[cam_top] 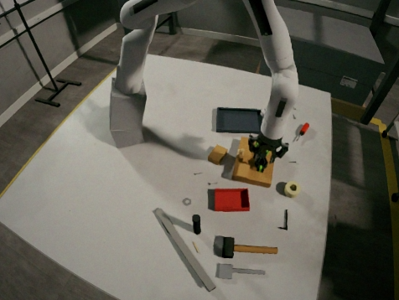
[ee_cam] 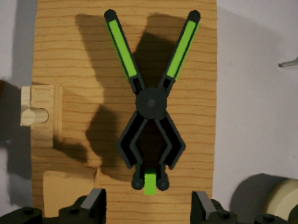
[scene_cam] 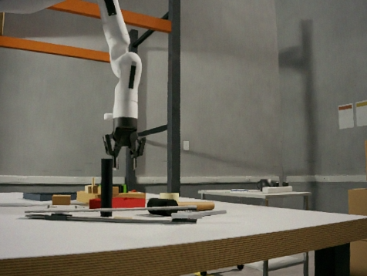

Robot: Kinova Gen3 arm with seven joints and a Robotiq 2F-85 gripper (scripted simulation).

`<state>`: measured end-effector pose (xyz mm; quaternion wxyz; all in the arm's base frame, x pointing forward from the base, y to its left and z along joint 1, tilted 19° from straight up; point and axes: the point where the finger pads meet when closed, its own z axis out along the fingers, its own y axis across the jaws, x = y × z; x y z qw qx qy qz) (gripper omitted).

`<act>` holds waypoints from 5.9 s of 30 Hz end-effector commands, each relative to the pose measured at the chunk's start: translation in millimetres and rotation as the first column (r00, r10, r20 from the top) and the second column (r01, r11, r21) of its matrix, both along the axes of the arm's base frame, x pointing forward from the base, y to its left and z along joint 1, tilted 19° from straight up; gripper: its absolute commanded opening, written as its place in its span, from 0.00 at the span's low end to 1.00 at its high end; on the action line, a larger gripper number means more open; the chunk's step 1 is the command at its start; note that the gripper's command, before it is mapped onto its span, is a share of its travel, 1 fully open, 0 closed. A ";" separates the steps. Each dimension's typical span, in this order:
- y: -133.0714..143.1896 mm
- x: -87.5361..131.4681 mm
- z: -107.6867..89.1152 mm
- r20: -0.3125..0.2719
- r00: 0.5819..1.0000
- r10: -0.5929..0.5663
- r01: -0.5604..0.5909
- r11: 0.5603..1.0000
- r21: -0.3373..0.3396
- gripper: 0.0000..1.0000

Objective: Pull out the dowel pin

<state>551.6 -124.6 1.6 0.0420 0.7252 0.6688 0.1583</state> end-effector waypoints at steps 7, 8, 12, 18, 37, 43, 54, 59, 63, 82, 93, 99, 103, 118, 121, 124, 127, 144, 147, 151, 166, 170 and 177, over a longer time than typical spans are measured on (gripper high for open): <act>-2.2 -2.9 12.1 0.002 1.000 0.000 0.000 1.000 -0.001 0.58; -2.4 -3.2 12.9 0.002 1.000 0.000 0.000 1.000 -0.001 0.58; -2.7 -3.8 15.0 0.002 1.000 0.000 0.000 1.000 -0.001 0.58; -2.8 -4.0 15.7 0.002 1.000 0.000 0.000 1.000 -0.001 0.58; -2.8 -4.0 15.7 0.002 1.000 0.000 0.000 1.000 -0.001 0.58; -2.8 -4.0 15.7 0.002 1.000 0.000 0.000 1.000 -0.001 0.58; -2.2 -3.9 15.7 0.002 1.000 0.000 0.000 1.000 -0.001 0.58; 5.1 -2.9 16.2 0.001 1.000 0.001 -0.001 1.000 -0.001 0.58; 29.6 -0.2 18.1 0.001 1.000 0.004 -0.004 1.000 -0.003 0.58; 93.6 2.0 24.2 0.004 1.000 0.012 -0.012 1.000 -0.004 0.77; 93.6 2.0 24.2 0.004 1.000 0.012 -0.012 1.000 -0.004 0.77; 93.6 2.0 24.2 0.004 1.000 0.012 -0.012 1.000 -0.004 0.77; 93.6 2.0 24.2 0.004 1.000 0.012 -0.012 1.000 -0.004 0.77; 93.7 2.1 23.9 0.004 1.000 0.012 -0.012 1.000 -0.004 0.77; 93.8 2.3 23.3 0.004 1.000 0.012 -0.012 1.000 -0.004 0.77; 94.0 2.6 22.1 0.004 1.000 0.012 -0.012 1.000 -0.005 0.77; 94.1 2.8 21.6 0.004 1.000 0.012 -0.012 1.000 -0.005 0.77; 96.3 6.9 8.3 0.004 1.000 0.012 -0.012 1.000 -0.005 0.77; 96.8 8.0 4.9 0.004 1.000 0.012 -0.012 1.000 -0.005 0.77; 97.6 9.3 0.5 0.004 1.000 0.012 -0.012 1.000 -0.005 0.77; 99.3 12.6 -9.9 0.004 1.000 0.012 -0.012 1.000 -0.005 0.77; 99.5 13.0 -11.3 0.004 1.000 0.012 -0.012 1.000 -0.005 0.77; 99.6 13.2 -11.9 0.004 1.000 0.012 -0.012 1.000 -0.005 0.77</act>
